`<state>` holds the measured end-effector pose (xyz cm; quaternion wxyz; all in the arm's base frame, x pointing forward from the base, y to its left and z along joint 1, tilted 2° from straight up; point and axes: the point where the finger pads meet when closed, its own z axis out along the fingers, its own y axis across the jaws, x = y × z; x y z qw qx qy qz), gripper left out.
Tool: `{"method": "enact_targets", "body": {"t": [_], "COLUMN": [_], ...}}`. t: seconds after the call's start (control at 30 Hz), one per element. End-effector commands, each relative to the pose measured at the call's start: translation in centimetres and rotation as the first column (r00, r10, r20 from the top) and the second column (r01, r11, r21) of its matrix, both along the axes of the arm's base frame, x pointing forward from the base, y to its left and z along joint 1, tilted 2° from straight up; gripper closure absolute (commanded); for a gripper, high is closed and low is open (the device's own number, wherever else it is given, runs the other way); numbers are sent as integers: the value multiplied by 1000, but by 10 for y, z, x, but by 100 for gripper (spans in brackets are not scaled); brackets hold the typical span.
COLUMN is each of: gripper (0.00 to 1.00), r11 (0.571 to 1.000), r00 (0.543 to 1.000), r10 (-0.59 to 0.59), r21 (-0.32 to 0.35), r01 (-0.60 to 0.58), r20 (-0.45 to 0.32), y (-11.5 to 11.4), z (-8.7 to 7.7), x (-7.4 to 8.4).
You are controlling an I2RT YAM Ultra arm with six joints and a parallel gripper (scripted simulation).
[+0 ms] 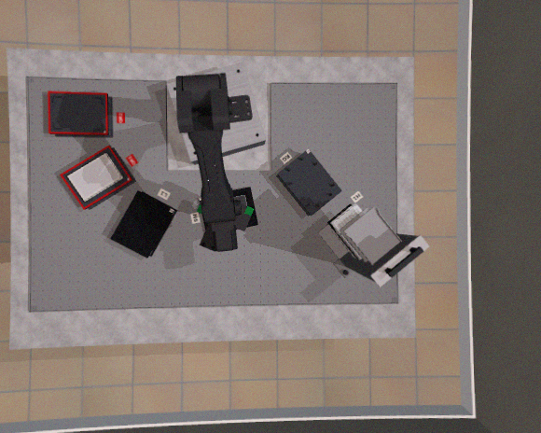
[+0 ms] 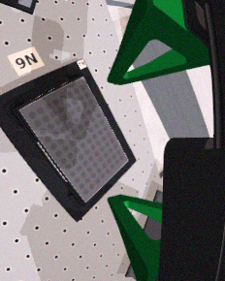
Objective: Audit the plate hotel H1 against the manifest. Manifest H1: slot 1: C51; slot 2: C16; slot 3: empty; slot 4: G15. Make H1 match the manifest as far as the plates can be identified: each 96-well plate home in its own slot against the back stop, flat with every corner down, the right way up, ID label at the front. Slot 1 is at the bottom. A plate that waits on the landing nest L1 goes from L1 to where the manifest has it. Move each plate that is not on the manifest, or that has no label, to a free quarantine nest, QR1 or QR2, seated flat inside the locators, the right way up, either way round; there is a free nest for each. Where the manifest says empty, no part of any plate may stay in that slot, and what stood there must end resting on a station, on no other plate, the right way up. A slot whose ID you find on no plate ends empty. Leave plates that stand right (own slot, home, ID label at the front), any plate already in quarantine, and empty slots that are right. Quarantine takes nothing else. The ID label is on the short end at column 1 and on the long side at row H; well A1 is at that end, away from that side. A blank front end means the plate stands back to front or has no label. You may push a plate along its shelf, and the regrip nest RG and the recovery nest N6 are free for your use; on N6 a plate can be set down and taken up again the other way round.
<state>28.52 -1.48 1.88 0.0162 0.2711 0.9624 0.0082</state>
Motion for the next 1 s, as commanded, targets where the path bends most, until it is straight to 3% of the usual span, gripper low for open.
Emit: {"method": "enact_targets", "body": {"t": [0.0,0.63,0.97], "gripper": [0,0,0], "r11": [996,927,834], "r00": [996,927,834], "r10": [84,374,551], "r21": [-6,-22,-31], "r01": [-84,-374,-550], "r20": [17,15,11], "y": [0,0,0], "z": [5,5,5], "x": [3,3,3]}}
